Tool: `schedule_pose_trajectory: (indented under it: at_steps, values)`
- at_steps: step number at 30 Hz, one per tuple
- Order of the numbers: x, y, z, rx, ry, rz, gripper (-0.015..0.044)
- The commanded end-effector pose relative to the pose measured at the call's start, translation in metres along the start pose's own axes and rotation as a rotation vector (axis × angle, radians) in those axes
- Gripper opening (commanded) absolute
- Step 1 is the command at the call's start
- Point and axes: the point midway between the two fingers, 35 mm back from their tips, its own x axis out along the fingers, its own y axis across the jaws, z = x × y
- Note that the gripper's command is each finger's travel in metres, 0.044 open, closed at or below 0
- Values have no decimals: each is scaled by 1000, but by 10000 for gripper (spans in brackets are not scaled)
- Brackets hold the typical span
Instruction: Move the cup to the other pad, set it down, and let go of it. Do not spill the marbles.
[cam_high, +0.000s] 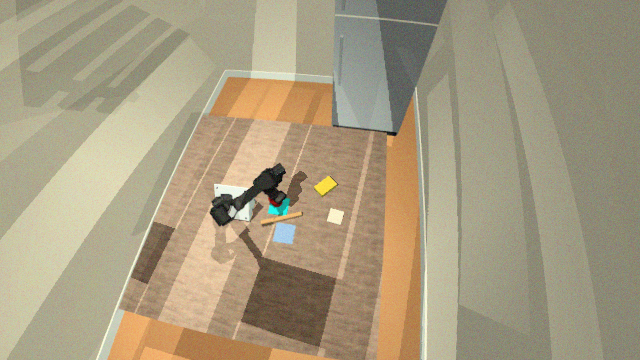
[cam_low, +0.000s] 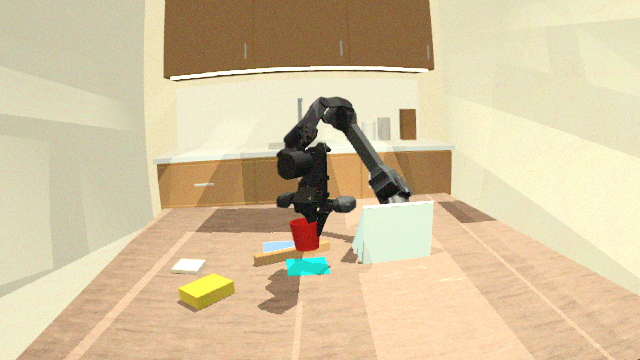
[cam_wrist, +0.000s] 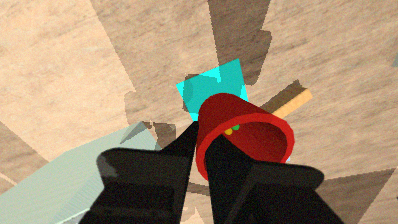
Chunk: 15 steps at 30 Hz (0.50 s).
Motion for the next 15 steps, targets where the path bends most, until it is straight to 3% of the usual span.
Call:
schedule_pose_trajectory:
  at_steps: [1, 15]
  values:
    - [6, 1, 0, -3, 3, 2, 0]
    - [28, 1, 0, -3, 3, 2, 0]
